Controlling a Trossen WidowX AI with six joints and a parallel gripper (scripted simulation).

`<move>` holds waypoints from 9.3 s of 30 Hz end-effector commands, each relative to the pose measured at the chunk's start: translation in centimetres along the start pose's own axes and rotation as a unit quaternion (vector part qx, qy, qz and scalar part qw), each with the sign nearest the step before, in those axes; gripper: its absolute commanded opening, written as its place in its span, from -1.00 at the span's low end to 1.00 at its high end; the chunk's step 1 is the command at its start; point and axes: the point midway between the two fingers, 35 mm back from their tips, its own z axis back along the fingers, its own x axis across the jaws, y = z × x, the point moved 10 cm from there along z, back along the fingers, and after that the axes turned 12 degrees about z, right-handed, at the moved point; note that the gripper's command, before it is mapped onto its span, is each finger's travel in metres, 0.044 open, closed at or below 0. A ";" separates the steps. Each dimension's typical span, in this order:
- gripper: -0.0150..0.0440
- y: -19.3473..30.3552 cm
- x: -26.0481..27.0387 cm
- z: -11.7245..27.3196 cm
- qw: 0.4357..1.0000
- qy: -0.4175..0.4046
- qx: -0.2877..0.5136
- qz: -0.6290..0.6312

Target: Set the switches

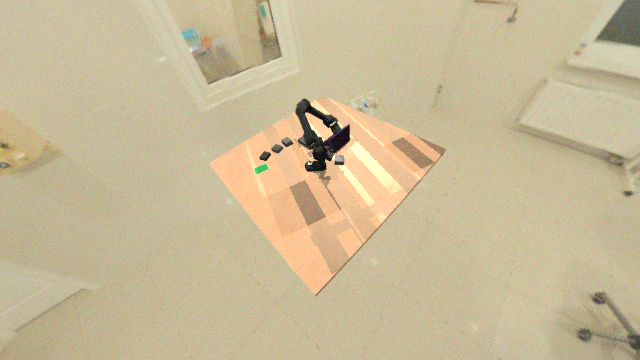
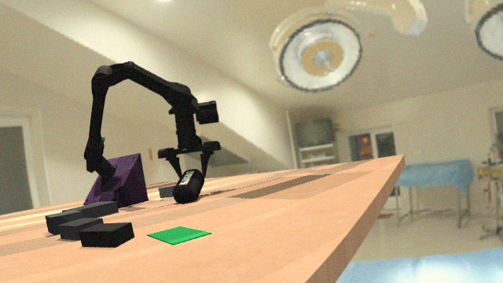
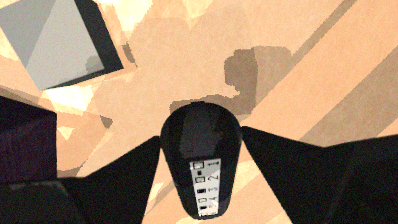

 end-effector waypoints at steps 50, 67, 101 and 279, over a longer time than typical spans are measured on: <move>0.65 2.8 0.7 3.8 1.000 0.006 0.000 -0.006; 0.65 3.8 0.9 4.7 1.000 0.006 0.000 -0.006; 0.65 5.5 1.6 5.9 1.000 0.006 0.000 -0.006; 0.65 17.5 4.3 7.4 1.000 0.005 0.002 -0.006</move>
